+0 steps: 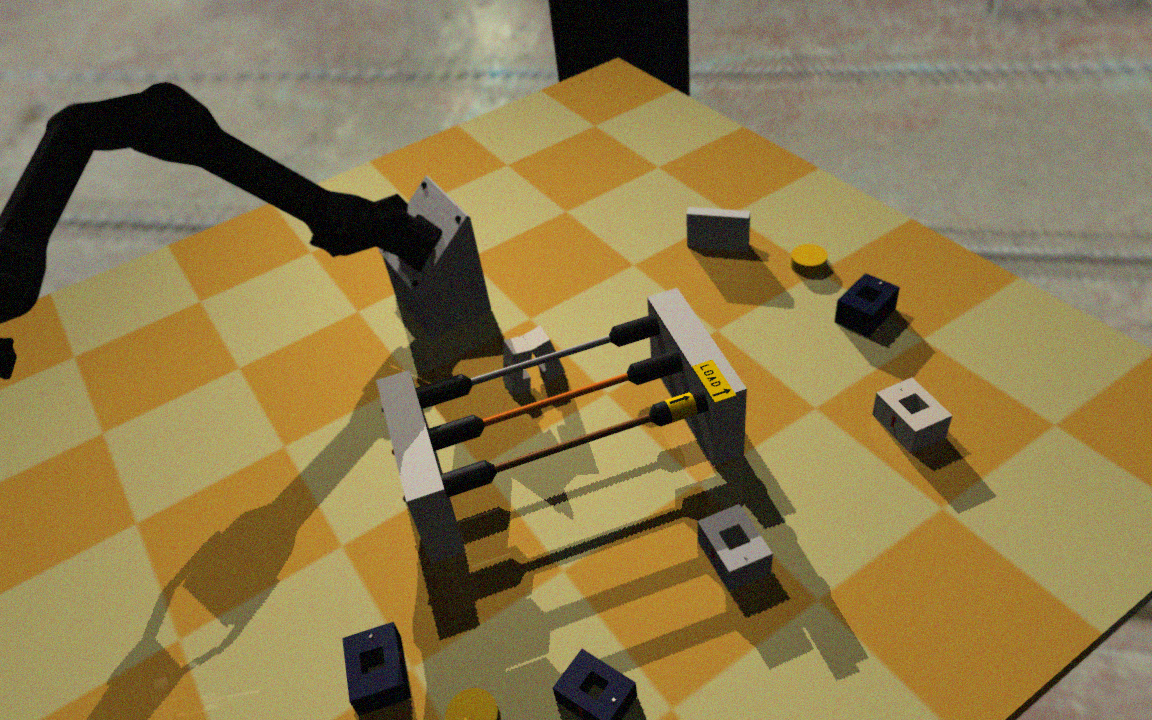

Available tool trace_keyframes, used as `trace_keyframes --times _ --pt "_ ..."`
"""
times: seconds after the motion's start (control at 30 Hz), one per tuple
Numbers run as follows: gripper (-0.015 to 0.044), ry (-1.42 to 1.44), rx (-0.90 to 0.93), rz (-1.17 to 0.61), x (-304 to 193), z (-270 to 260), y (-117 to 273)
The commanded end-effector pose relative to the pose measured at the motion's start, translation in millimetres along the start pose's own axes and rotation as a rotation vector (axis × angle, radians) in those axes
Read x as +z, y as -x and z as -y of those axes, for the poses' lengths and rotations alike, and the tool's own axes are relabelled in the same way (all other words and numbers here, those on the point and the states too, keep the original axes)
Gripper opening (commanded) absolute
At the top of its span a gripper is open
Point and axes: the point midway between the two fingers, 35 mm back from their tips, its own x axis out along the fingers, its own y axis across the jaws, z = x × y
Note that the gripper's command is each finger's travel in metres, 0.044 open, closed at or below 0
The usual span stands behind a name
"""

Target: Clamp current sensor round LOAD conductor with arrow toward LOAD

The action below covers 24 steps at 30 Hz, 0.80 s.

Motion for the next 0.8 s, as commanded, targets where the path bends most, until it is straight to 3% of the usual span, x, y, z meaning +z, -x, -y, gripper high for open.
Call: trace_keyframes --times 0.0,0.13,0.33,0.77 --pt "0.0426 0.014 -0.009 -0.004 0 2 2" --pt "0.0440 0.299 -0.184 -0.110 -8 41 40" --pt "0.0440 0.763 -0.405 -0.413 -13 96 119" --pt "0.0440 1.317 -0.460 -1.070 1 141 253"
